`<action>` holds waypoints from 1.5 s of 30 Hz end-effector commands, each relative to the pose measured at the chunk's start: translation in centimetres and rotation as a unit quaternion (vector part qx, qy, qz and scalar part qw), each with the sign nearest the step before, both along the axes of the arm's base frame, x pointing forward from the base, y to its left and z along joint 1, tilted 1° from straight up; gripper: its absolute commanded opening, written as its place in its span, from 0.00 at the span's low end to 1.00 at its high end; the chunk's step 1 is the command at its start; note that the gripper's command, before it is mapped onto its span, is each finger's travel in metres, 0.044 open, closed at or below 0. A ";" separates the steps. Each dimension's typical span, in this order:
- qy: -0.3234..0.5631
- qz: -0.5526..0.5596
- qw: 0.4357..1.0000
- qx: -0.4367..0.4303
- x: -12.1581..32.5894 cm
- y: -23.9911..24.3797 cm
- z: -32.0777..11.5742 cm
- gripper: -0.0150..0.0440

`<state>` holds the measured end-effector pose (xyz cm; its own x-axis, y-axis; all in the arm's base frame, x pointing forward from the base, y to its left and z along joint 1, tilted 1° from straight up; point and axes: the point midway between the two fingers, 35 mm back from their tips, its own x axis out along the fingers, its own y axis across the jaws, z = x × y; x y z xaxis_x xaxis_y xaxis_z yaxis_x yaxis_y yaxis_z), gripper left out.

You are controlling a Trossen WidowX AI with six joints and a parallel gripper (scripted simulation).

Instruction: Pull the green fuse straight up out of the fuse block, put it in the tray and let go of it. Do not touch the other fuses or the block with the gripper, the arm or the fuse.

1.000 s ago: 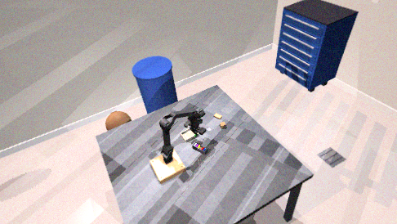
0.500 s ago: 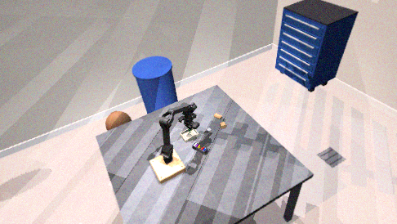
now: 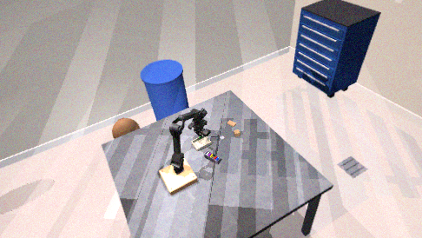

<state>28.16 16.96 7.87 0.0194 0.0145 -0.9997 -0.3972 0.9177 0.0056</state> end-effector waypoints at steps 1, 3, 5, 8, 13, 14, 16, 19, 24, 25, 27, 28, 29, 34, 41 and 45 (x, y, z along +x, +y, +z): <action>0.005 -0.003 1.000 -0.002 -0.2 0.0 -1.0 0.25; 0.005 -0.003 1.000 -0.002 -0.2 0.0 -1.3 0.25; 0.005 -0.003 1.000 -0.002 -0.2 0.0 -1.6 0.25; 0.005 -0.003 1.000 -0.002 -0.2 0.0 -2.1 0.25; 0.005 -0.003 1.000 -0.002 -0.2 0.0 -2.9 0.25; 0.005 -0.003 1.000 -0.002 -0.2 0.0 -3.1 0.25; 0.005 -0.003 1.000 -0.002 -0.2 0.0 -3.3 0.25; 0.005 -0.003 1.000 -0.002 -0.2 0.0 -3.3 0.25; 0.002 0.000 1.000 -0.001 -0.1 0.0 -3.0 0.43; 0.002 0.000 1.000 -0.001 -0.1 0.0 -3.0 0.48; 0.002 0.000 1.000 -0.001 -0.1 0.0 -3.0 0.57; 0.002 0.000 1.000 -0.001 -0.1 0.0 -3.0 0.61; 0.002 0.000 1.000 -0.001 -0.1 0.0 -3.0 0.65; 0.003 -0.001 1.000 -0.001 -0.1 0.0 -1.8 0.81; 0.005 -0.003 1.000 -0.002 -0.2 -0.1 0.7 0.81; 0.005 -0.003 1.000 -0.002 -0.2 -0.1 0.7 0.81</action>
